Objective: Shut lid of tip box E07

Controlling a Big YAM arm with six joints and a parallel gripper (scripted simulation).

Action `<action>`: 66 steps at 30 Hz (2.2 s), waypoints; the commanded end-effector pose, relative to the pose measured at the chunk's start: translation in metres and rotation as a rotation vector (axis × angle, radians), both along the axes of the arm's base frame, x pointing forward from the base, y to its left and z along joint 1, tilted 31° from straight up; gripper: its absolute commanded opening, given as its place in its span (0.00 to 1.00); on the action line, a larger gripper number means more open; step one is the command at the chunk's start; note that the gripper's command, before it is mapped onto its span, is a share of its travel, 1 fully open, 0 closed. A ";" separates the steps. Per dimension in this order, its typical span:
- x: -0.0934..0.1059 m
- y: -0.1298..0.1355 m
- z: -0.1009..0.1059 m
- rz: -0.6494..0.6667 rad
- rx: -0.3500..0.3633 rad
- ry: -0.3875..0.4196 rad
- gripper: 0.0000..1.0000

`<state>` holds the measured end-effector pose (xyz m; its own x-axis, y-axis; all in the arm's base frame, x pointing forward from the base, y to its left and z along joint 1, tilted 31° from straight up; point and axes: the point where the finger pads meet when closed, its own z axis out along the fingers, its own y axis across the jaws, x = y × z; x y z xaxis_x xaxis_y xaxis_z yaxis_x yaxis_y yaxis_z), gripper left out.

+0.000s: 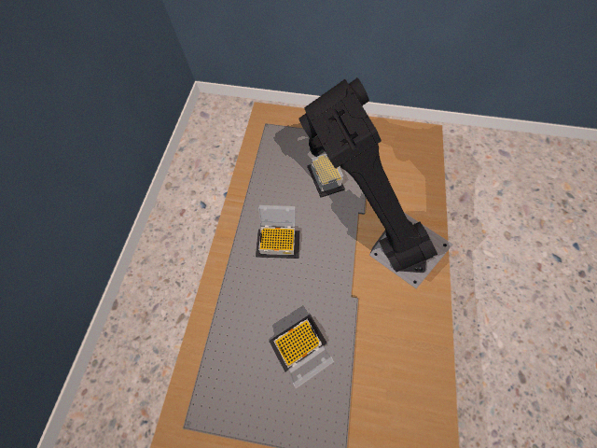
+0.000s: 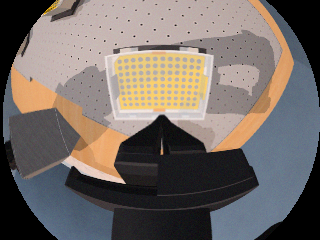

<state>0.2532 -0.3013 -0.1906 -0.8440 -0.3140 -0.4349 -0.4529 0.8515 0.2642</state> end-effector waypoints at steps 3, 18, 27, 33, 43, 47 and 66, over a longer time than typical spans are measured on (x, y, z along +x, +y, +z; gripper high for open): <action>0.001 0.010 -0.010 -0.003 0.013 0.009 0.00; 0.000 0.004 -0.005 -0.010 0.002 0.002 0.00; 0.000 0.004 -0.005 -0.010 0.002 0.002 0.00; 0.000 0.004 -0.005 -0.010 0.002 0.002 0.00; 0.000 0.004 -0.005 -0.010 0.002 0.002 0.00; 0.000 0.006 -0.007 -0.009 0.004 0.004 0.00; 0.004 0.014 -0.015 0.002 0.013 0.009 0.00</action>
<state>0.2565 -0.2989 -0.1975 -0.8445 -0.3136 -0.4341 -0.4514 0.8530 0.2620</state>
